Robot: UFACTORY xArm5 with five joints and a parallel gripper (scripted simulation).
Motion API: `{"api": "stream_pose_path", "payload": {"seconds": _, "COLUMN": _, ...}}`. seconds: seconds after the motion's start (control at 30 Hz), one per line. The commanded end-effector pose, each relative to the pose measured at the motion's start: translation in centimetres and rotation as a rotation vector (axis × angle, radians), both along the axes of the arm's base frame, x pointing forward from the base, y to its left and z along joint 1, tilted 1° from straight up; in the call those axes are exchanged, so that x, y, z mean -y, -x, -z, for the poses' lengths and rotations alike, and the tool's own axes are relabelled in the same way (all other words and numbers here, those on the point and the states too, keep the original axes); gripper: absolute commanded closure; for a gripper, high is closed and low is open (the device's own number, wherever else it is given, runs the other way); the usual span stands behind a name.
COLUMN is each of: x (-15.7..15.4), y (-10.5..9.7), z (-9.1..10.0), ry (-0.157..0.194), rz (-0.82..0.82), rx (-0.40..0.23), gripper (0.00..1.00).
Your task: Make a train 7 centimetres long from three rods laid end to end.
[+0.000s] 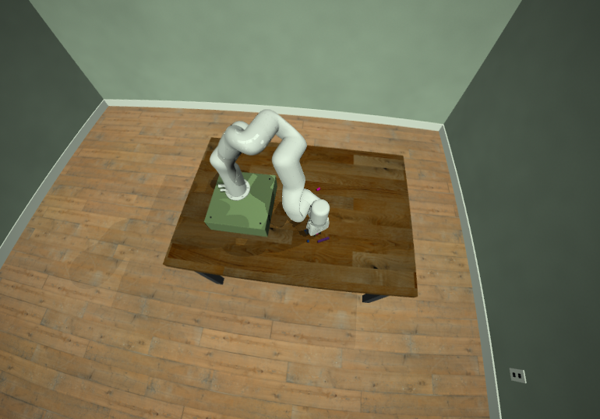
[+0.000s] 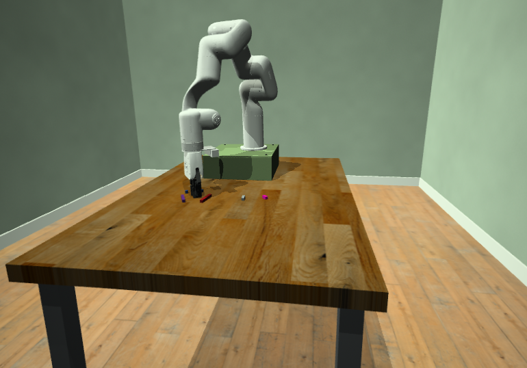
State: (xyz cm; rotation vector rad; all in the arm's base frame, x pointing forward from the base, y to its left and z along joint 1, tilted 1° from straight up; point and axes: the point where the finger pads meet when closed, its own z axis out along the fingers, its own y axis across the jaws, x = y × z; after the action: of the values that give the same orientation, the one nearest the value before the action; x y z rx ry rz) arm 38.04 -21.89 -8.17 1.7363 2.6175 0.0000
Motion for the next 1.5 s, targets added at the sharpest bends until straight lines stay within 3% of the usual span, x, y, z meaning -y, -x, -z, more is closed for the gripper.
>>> {"api": "stream_pose_path", "payload": {"seconds": 0.0, "x": 0.07, "y": -0.12, "z": -0.1, "ry": 0.002, "rz": 0.0, "rx": 0.003, "gripper": 0.76}}
{"api": "stream_pose_path", "payload": {"seconds": 0.4, "x": 0.07, "y": -0.12, "z": -0.1, "ry": 0.002, "rz": 0.0, "rx": 0.003, "gripper": 0.76}}
{"api": "stream_pose_path", "payload": {"seconds": 0.43, "x": 0.07, "y": -0.12, "z": -0.1, "ry": 0.002, "rz": 0.0, "rx": 0.003, "gripper": 0.96}}
{"api": "stream_pose_path", "payload": {"seconds": 1.47, "x": 0.07, "y": -0.12, "z": -0.1, "ry": 0.002, "rz": 0.0, "rx": 0.003, "gripper": 0.96}}
